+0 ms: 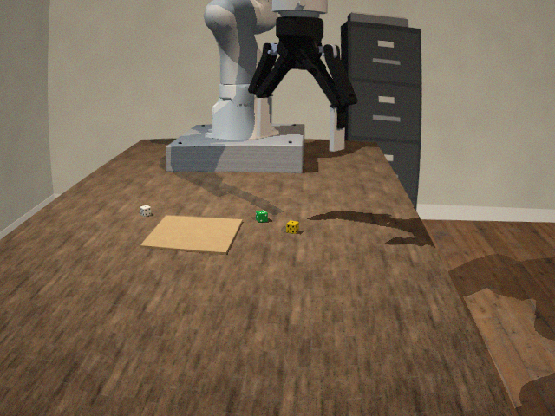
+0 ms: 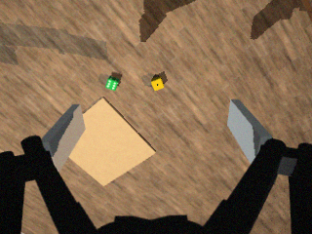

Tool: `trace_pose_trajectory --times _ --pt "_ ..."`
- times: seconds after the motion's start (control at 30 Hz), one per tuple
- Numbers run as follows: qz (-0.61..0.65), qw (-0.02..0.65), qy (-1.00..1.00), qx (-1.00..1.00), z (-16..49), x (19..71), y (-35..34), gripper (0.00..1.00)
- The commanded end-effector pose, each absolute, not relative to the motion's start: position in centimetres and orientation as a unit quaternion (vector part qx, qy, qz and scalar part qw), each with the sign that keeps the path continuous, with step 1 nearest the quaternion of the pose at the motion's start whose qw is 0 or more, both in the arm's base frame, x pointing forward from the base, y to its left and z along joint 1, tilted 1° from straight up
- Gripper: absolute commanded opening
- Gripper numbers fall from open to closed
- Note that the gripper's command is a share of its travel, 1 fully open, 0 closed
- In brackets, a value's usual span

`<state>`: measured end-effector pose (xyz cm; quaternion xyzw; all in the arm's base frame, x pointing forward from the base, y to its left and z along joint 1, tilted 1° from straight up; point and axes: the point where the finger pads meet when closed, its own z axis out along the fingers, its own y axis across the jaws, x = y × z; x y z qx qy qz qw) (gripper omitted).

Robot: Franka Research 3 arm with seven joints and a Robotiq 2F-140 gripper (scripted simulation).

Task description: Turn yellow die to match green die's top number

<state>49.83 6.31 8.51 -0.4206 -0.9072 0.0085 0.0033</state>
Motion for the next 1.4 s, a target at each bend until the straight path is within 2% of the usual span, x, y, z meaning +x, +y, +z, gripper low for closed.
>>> trace_pose_trajectory --times 0.0,0.33,1.37 --pt "0.006 0.003 -0.940 -0.340 8.39 50.21 6.17 1.00" --pt "0.005 0.003 -0.962 -0.274 7.97 50.60 5.68 1.00" --pt "0.005 0.003 -0.962 -0.274 7.97 50.60 5.68 1.00"
